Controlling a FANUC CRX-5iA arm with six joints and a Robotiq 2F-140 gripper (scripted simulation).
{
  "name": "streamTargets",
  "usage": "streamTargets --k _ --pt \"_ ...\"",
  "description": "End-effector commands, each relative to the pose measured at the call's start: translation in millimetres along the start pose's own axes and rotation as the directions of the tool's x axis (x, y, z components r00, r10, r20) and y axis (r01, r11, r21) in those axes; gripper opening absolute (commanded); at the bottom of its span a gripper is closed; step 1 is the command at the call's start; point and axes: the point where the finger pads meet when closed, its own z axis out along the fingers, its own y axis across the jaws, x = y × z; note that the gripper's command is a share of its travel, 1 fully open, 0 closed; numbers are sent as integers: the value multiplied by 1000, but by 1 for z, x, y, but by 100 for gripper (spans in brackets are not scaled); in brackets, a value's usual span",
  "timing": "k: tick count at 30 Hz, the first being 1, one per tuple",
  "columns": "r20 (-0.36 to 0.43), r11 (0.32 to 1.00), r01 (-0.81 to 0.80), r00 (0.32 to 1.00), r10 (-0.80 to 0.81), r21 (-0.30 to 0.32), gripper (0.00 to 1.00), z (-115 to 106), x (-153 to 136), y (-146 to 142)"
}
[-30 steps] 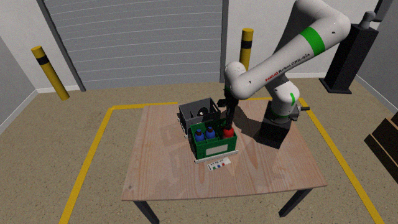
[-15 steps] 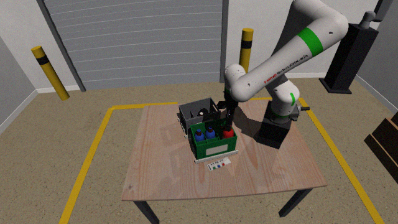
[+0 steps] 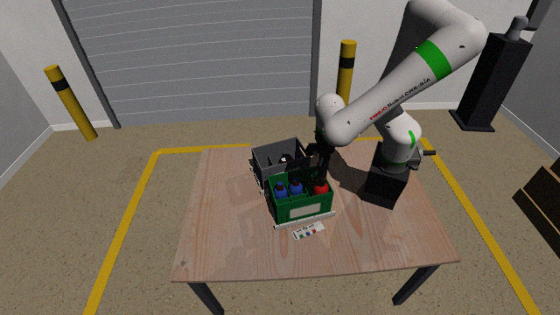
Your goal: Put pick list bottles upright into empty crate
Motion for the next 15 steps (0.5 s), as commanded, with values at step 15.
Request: streamTargets --k 15 --pt "-1 1000 0 1000 0 0 10 14 1 0"
